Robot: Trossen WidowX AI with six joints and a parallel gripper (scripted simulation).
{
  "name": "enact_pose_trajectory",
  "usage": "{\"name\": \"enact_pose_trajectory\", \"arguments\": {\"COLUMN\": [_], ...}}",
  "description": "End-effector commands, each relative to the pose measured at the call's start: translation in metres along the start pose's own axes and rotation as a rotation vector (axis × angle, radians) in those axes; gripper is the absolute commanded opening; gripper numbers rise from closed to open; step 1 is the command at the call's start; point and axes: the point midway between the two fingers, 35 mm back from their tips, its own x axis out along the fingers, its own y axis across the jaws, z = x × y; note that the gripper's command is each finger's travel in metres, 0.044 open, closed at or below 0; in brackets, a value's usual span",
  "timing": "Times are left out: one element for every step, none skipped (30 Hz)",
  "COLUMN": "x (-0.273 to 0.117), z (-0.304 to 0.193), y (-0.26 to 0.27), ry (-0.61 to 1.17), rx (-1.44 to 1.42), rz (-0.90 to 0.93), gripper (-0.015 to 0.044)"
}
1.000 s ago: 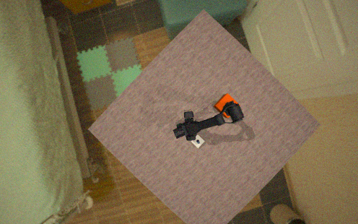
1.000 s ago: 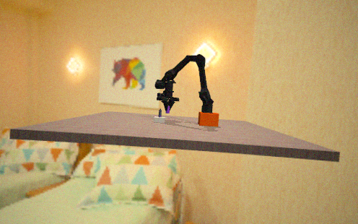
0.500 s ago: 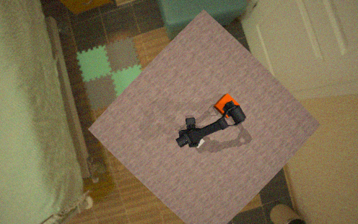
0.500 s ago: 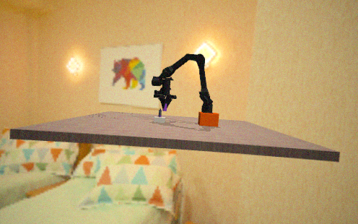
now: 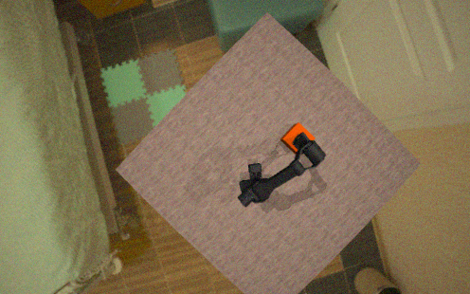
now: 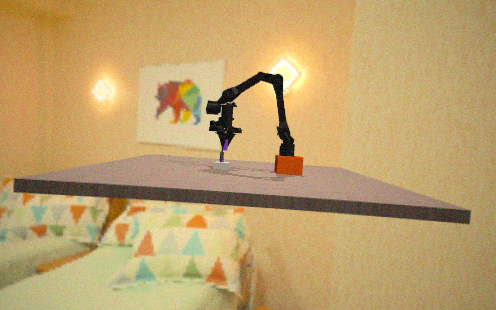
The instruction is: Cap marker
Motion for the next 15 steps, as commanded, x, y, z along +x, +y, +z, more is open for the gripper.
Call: {"name": "enact_pose_trajectory", "arguments": {"x": [-0.008, -0.01, -0.011, -0.012, -0.013, -0.014, -0.016, -0.017, -0.018, -0.019, -0.02, -0.021, -0.021, -0.021, -0.021], "z": [-0.005, -0.007, -0.009, -0.011, -0.013, -0.014, -0.016, -0.018, -0.02, -0.022, -0.024, -0.025, -0.025, -0.025, -0.025], "y": [0.015, 0.018, 0.021, 0.024, 0.027, 0.029, 0.032, 0.035, 0.038, 0.041, 0.043, 0.044, 0.045, 0.045, 0.045], "ry": [-0.006, -0.004, -0.003, -0.001, 0.0, 0.001, 0.003, 0.004, 0.006, 0.007, 0.008, 0.009, 0.009, 0.009, 0.009], "rx": [0.009, 0.011, 0.012, 0.014, 0.016, 0.018, 0.02, 0.022, 0.024, 0.026, 0.028, 0.029, 0.029, 0.029, 0.029], "rz": [0.003, 0.004, 0.004, 0.005, 0.005, 0.005, 0.006, 0.006, 0.006, 0.006, 0.006, 0.006, 0.006, 0.006, 0.006], "gripper": [0.0, 0.0, 0.0, 0.0, 0.0, 0.0, 0.0, 0.0, 0.0, 0.0, 0.0, 0.0, 0.0, 0.0, 0.0]}}
